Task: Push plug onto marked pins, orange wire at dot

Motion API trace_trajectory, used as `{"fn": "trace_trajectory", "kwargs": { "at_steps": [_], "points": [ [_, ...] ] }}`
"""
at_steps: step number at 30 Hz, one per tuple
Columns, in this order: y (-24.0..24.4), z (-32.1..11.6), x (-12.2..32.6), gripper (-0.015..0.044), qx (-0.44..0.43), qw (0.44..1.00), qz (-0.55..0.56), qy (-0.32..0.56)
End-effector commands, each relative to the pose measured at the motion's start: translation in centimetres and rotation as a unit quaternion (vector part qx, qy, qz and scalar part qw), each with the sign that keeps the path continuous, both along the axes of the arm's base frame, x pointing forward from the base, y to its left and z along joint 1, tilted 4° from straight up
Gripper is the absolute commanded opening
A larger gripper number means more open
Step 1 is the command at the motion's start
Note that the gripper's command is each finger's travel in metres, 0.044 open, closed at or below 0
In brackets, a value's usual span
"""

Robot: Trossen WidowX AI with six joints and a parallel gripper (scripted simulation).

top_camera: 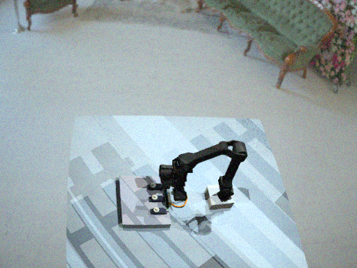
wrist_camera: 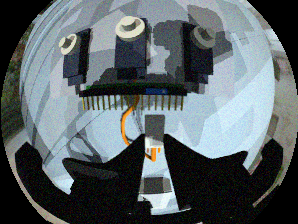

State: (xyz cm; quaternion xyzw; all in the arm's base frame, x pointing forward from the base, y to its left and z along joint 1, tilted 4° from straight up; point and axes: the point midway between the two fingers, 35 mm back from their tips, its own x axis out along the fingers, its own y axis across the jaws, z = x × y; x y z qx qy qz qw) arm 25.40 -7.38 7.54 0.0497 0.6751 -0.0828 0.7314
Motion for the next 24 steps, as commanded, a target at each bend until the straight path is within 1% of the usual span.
{"fn": "trace_trajectory", "kwargs": {
  "at_steps": [1, 24],
  "points": [
    [-0.1, 0.1, 0.5, 0.0000, 0.002, 1.000, -0.002, -0.002],
    [-0.4, 0.1, 1.8, 0.0000, 0.002, 1.000, -0.002, -0.003]
  ]
}}
